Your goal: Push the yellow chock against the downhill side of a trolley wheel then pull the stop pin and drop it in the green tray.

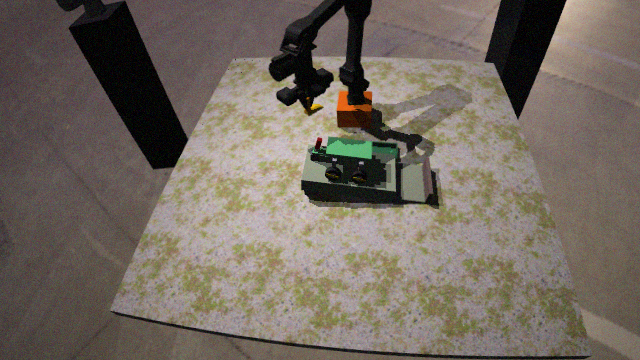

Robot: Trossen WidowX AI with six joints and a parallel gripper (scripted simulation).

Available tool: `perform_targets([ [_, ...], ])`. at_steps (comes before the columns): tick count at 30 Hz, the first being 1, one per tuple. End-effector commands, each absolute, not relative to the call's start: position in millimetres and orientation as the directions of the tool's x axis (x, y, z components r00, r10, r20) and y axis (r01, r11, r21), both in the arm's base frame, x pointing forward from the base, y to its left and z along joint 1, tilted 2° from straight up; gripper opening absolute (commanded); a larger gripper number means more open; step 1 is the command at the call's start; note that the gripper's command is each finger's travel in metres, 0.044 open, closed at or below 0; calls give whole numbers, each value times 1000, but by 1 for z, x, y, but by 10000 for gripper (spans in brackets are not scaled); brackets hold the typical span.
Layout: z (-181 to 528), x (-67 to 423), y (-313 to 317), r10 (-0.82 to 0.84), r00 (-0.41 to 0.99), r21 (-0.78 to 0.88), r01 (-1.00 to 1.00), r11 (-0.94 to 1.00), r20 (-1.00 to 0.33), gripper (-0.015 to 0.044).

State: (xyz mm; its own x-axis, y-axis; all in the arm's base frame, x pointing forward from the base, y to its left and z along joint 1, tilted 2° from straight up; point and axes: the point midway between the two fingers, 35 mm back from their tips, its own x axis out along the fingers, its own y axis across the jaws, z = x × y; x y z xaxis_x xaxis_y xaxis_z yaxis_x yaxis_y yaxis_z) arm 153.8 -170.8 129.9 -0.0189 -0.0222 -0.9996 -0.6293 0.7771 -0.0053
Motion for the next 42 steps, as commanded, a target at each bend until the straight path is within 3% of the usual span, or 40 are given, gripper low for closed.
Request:
perform_targets([
  [1, 129, 154, -170, -16, -20, 3, -718, 696, -1000, 0],
  [19, 129, 154, -171, -11, -23, 21, -986, 165, -1000, 0],
  [42, 125, 182, -119, -7, -21, 19, -987, 159, -1000, 0],
])
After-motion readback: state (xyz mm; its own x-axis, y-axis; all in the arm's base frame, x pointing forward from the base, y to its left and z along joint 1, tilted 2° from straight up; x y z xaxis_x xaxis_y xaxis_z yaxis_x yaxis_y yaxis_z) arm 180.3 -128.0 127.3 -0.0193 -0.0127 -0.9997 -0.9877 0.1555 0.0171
